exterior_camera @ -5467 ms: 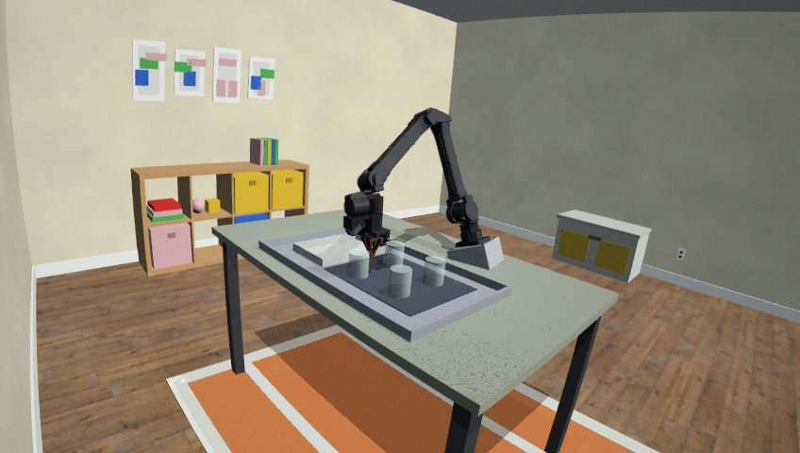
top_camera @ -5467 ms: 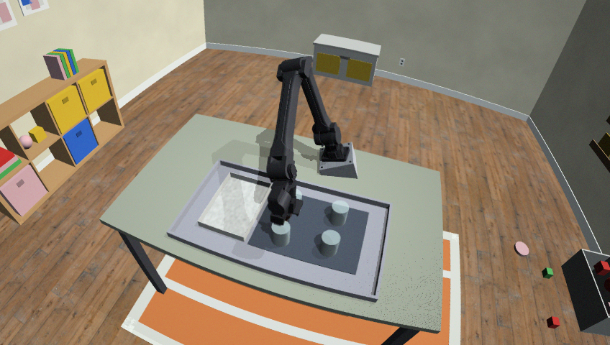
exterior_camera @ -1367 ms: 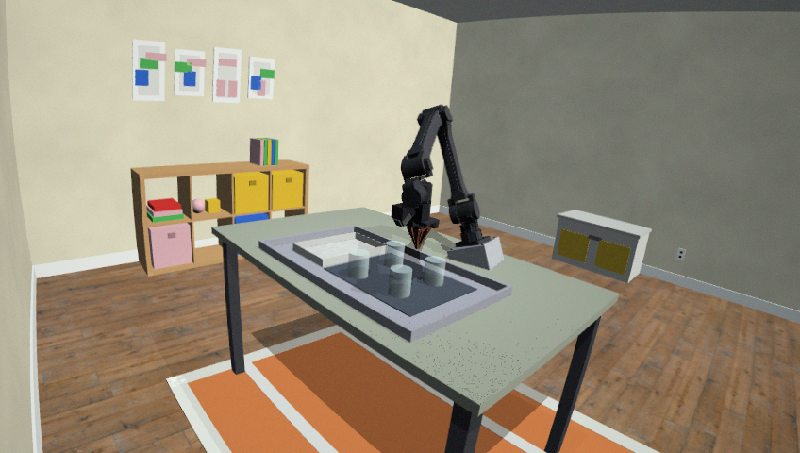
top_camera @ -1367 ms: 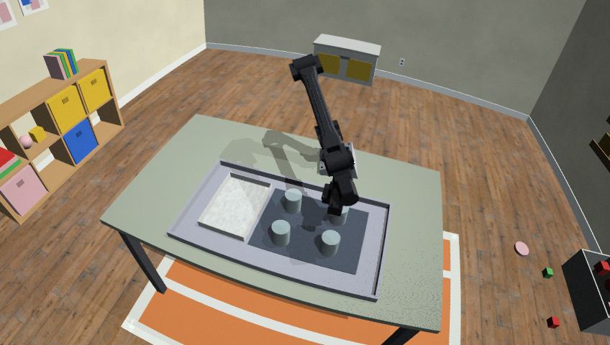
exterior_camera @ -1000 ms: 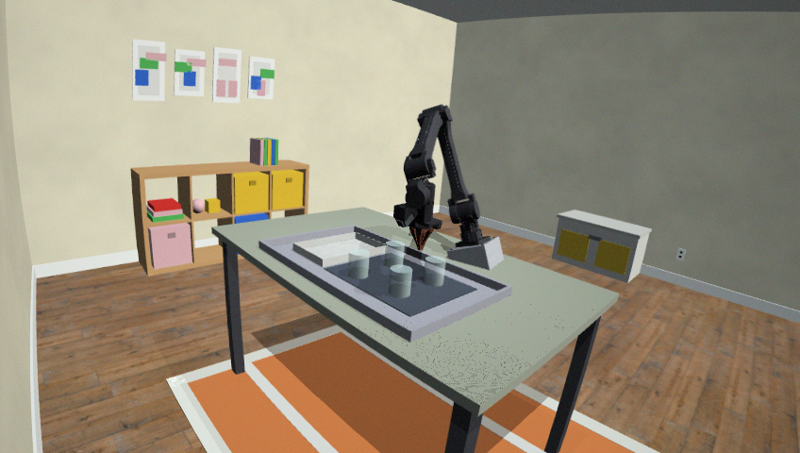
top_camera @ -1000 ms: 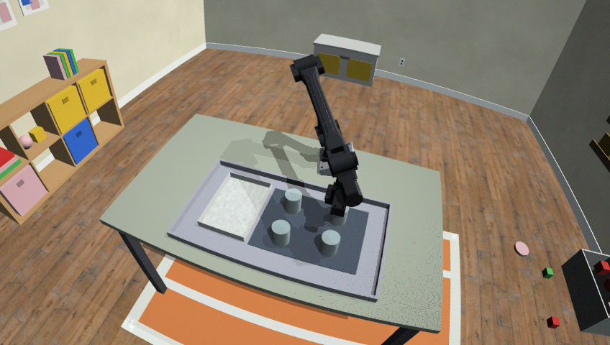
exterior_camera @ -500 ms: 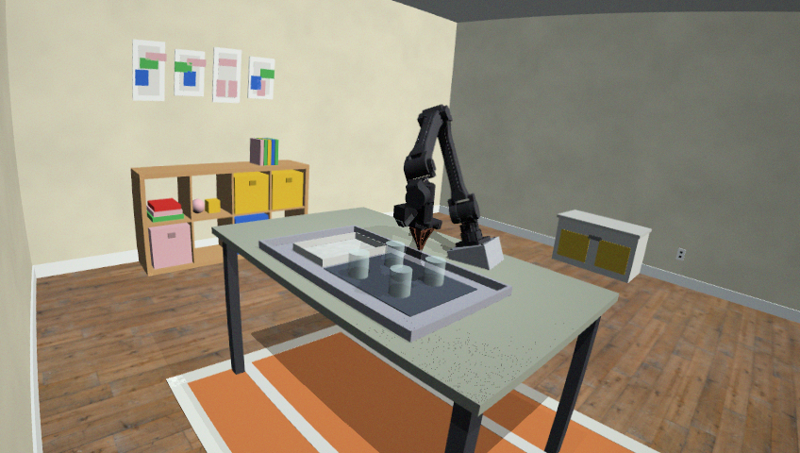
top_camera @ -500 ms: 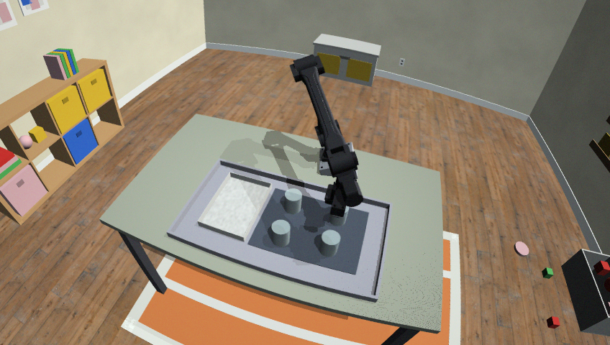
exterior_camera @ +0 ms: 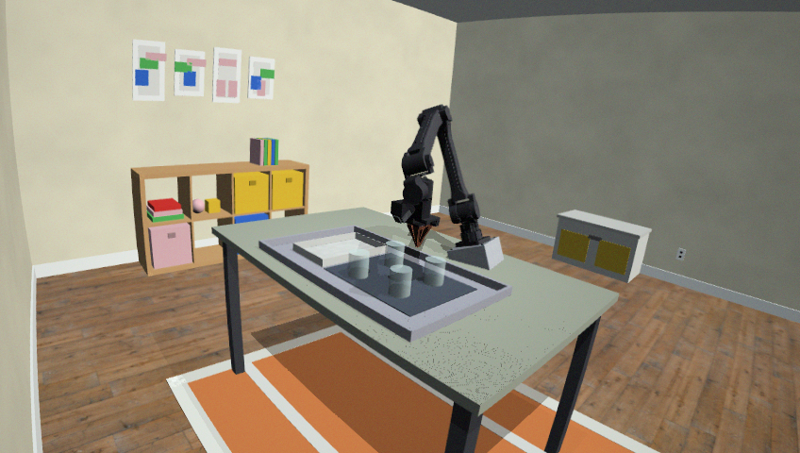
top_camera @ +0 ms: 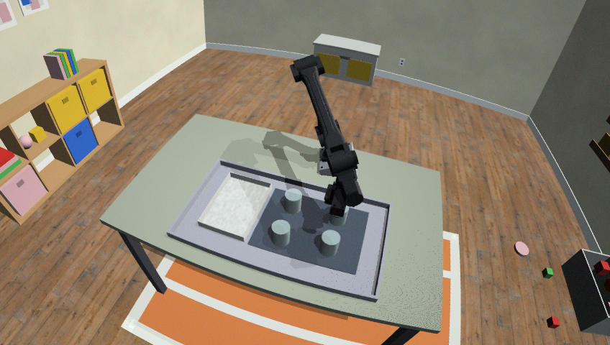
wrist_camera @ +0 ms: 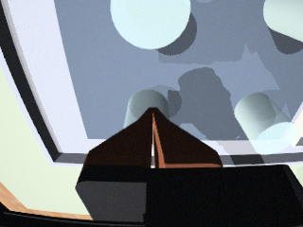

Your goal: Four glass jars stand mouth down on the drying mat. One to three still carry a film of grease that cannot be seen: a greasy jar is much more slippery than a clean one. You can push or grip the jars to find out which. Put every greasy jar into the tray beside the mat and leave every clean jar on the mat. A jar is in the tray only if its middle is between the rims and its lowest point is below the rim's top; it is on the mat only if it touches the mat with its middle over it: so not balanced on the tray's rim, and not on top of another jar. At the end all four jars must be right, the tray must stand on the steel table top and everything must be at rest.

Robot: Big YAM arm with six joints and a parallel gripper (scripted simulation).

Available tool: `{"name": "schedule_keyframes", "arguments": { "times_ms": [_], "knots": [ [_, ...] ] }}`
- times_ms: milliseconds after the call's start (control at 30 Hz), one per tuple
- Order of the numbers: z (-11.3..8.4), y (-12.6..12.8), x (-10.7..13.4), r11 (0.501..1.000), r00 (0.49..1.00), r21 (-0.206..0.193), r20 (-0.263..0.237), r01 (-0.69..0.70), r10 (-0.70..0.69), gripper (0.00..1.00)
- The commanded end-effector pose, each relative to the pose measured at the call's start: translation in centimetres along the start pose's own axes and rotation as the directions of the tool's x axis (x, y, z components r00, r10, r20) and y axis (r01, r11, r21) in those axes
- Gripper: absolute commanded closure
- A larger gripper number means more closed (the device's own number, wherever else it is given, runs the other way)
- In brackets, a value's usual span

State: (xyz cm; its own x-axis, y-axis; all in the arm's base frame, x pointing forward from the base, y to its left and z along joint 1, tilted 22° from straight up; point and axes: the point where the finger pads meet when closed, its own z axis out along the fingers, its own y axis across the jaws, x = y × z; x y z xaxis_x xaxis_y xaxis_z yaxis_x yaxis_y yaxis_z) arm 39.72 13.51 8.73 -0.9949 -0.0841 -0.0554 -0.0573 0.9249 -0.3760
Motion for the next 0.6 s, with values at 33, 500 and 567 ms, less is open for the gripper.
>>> {"name": "schedule_keyframes", "arguments": {
  "times_ms": [33,500,567],
  "knots": [
    [-0.7,0.2,-1.5,1.000,1.000,-0.010,0.021,-0.022,0.022,1.00],
    [5.5,0.3,-1.6,1.000,1.000,-0.010,0.021,-0.022,0.022,1.00],
    [6.4,0.3,-1.6,1.000,1.000,-0.010,0.021,-0.022,0.022,1.00]
  ]
}}
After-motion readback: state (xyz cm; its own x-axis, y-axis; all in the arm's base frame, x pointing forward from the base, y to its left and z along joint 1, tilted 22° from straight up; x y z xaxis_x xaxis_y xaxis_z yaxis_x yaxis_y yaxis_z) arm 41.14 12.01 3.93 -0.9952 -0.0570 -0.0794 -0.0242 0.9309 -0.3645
